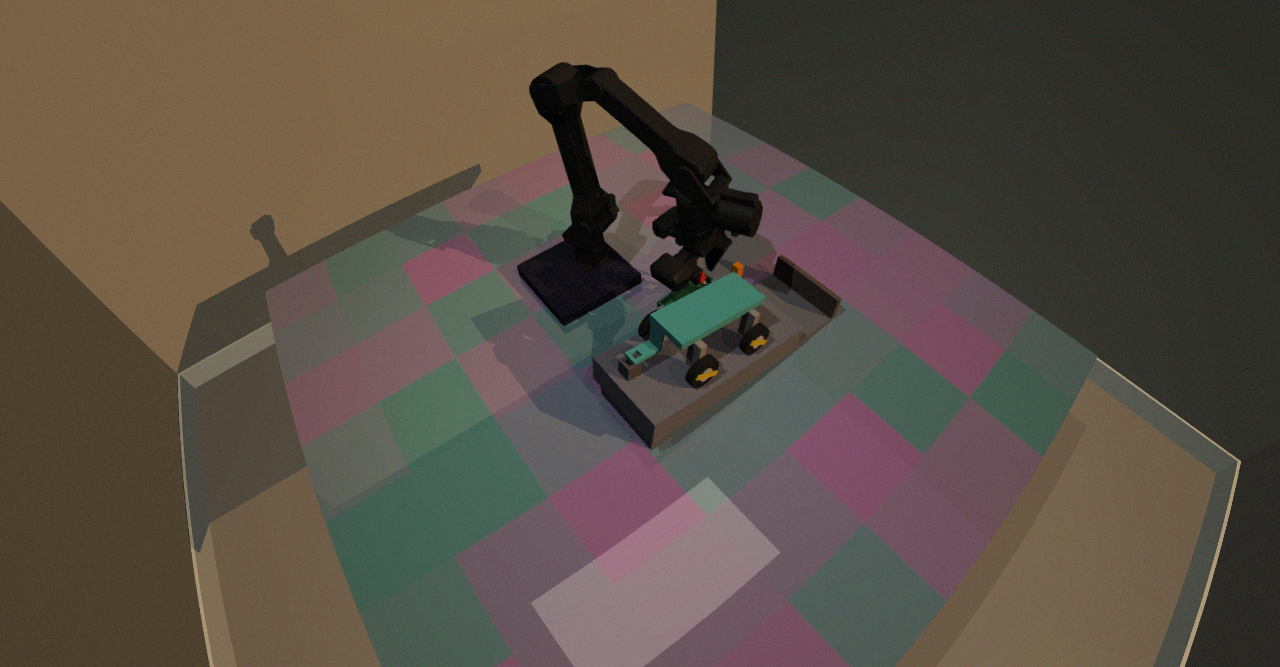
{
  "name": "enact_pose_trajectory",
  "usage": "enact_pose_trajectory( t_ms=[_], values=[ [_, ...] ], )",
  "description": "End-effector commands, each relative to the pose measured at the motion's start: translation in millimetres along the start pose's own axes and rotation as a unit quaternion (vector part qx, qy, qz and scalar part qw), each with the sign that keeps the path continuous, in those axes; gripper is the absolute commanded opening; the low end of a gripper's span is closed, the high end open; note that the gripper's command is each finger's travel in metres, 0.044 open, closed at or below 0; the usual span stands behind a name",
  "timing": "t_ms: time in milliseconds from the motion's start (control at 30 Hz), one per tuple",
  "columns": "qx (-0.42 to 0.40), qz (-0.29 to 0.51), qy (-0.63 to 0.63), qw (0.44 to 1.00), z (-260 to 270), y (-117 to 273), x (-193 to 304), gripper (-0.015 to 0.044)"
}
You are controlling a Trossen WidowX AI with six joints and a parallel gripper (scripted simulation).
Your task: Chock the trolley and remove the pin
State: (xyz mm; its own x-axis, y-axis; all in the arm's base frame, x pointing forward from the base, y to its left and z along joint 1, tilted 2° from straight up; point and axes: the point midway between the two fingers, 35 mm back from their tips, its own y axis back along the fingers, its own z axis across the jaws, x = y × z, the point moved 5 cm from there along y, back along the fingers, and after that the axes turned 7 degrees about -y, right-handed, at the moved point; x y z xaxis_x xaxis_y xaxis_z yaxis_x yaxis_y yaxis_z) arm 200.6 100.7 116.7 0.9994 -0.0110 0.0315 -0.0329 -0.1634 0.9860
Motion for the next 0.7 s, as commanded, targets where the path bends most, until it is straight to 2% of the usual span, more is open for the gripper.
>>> enact_pose_trajectory(
  t_ms=[0,667],
  values=[
    [0.002,0.0,0.001,1.0,3,-1,0,0.019],
    [0.001,0.0,0.001,1.0,17,-5,2,0.019]
  ],
)
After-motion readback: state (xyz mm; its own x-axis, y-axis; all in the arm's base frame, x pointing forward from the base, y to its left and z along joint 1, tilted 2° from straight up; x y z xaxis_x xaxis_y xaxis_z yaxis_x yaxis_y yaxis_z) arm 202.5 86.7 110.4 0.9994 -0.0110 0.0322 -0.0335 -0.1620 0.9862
